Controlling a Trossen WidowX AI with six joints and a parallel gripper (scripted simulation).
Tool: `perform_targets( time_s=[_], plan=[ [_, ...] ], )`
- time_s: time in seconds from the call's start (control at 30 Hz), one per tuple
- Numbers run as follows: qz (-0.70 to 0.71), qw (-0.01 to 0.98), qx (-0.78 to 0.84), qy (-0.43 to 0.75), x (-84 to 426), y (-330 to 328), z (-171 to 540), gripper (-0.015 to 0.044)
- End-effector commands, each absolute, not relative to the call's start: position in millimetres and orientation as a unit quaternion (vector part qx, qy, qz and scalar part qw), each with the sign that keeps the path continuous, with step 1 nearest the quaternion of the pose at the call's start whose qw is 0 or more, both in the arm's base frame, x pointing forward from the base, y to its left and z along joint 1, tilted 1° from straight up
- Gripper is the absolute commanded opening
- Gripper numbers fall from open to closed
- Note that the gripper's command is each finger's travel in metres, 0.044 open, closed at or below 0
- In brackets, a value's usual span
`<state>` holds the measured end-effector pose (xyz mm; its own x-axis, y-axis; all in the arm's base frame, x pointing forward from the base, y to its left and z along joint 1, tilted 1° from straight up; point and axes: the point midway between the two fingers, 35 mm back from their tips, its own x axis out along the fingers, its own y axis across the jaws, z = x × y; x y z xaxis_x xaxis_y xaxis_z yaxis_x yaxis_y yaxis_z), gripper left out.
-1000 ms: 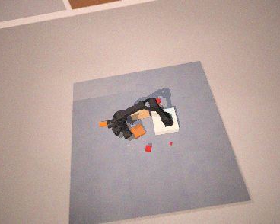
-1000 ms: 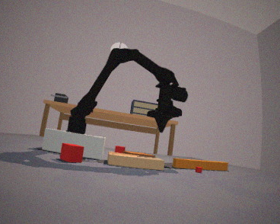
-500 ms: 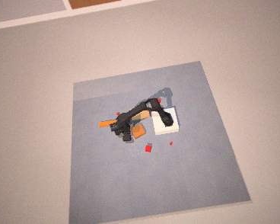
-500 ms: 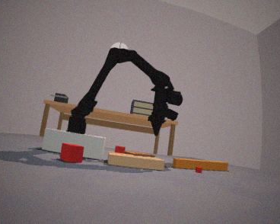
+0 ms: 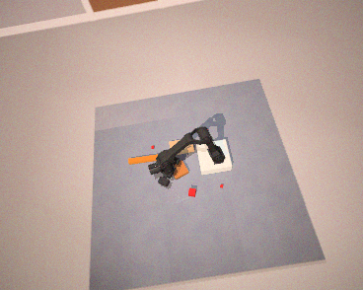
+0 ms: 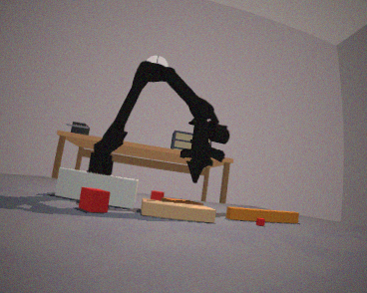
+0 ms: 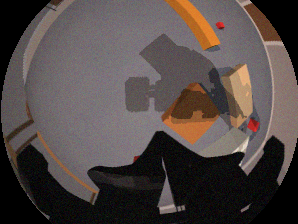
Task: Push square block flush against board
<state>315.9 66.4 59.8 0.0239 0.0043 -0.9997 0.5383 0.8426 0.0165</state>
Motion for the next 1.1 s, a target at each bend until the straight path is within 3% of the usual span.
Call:
perform_targets(
  time_s=[0.0, 0.53, 1.07],
  plan=[
    [-0.234, 0.674, 0.241, 0.658, 309.0, 69.7, 54.7, 0.0],
    [-0.402, 0.584, 0.412, 0.572, 276.5, 83.5, 30.5, 0.0],
    [-0.409, 0.579, 0.419, 0.568, 275.9, 83.8, -26.0, 0.0]
  ],
)
